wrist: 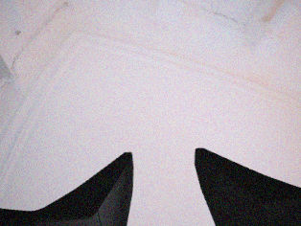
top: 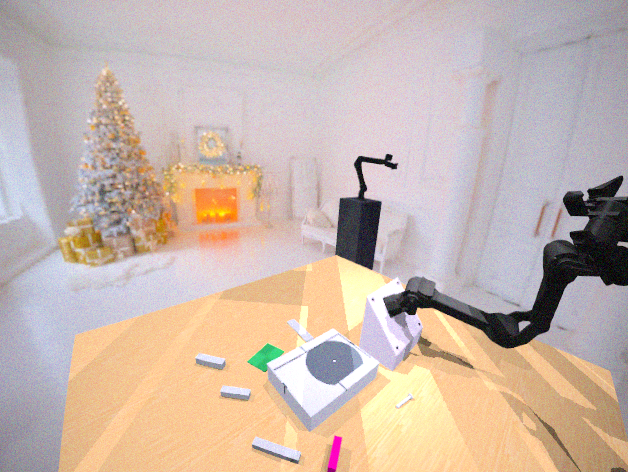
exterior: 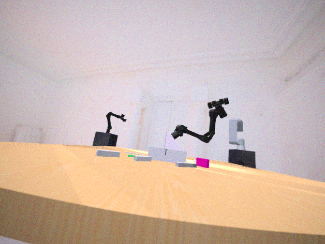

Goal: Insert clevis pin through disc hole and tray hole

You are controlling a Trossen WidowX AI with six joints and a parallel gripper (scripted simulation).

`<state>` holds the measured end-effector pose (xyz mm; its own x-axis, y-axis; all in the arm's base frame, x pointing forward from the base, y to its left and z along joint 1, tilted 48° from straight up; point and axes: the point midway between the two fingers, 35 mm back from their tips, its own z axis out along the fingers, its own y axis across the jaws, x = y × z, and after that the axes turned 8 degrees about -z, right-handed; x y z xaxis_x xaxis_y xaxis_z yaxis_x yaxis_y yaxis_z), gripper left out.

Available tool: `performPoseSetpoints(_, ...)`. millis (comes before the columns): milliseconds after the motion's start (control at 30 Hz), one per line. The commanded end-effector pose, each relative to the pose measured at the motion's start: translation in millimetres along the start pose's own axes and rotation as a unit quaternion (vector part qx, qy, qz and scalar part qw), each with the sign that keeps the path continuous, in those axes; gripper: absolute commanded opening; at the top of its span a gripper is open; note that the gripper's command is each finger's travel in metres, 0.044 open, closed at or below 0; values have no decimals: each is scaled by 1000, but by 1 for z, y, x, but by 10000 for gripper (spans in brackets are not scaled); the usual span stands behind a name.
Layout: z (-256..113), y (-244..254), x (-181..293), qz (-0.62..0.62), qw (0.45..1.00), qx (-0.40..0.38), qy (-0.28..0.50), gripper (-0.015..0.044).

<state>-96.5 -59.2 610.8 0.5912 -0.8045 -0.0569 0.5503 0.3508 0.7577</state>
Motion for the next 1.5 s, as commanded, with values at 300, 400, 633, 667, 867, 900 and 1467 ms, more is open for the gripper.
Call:
performPoseSetpoints(300,-72,28,180,-325,875,-260,248,160)
performPoseSetpoints(400,-108,34,213,-372,814,-346,281,160)
performPoseSetpoints(633,-211,40,263,-426,656,-541,309,160)
performPoseSetpoints(667,-226,39,267,-428,632,-568,308,160)
performPoseSetpoints(867,-323,36,273,-399,491,-721,281,160)
performPoseSetpoints(900,-336,36,271,-389,475,-739,277,160)
performPoseSetpoints(1467,-526,-24,187,-169,148,-974,40,160)
